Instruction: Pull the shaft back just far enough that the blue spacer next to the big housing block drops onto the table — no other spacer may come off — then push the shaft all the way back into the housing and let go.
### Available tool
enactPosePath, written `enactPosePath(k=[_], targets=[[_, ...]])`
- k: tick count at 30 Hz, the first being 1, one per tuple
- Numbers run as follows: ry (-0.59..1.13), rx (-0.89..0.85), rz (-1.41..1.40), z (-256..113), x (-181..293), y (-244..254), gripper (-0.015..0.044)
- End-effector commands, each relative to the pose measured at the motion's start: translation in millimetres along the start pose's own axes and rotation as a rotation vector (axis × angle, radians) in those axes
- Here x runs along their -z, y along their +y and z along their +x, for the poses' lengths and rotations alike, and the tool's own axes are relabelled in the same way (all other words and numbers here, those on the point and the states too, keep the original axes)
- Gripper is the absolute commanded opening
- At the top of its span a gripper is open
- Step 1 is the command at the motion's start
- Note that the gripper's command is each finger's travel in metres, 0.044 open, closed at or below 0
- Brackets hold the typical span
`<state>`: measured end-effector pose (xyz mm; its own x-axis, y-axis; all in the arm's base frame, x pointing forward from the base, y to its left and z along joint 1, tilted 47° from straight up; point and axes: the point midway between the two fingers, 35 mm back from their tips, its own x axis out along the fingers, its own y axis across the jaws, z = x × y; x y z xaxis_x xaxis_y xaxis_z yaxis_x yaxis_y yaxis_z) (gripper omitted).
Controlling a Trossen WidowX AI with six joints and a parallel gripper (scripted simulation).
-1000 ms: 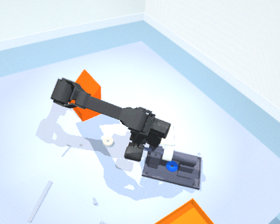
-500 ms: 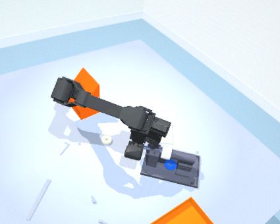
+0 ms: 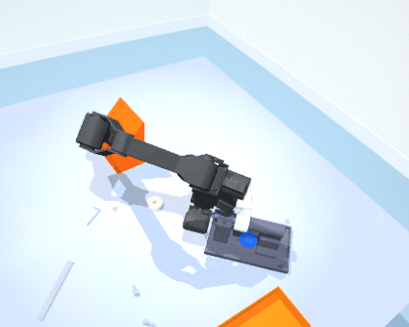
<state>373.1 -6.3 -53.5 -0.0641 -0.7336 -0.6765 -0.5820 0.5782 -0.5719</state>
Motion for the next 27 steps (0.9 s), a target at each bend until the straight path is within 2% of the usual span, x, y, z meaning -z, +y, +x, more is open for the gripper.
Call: enactPosePath(k=[1,27], targets=[[-0.01,-0.001,0.003,-2.9,-4.3,-0.5,0.0],[-0.01,-0.001,0.003,-3.2,-13.6,-0.6,0.0]])
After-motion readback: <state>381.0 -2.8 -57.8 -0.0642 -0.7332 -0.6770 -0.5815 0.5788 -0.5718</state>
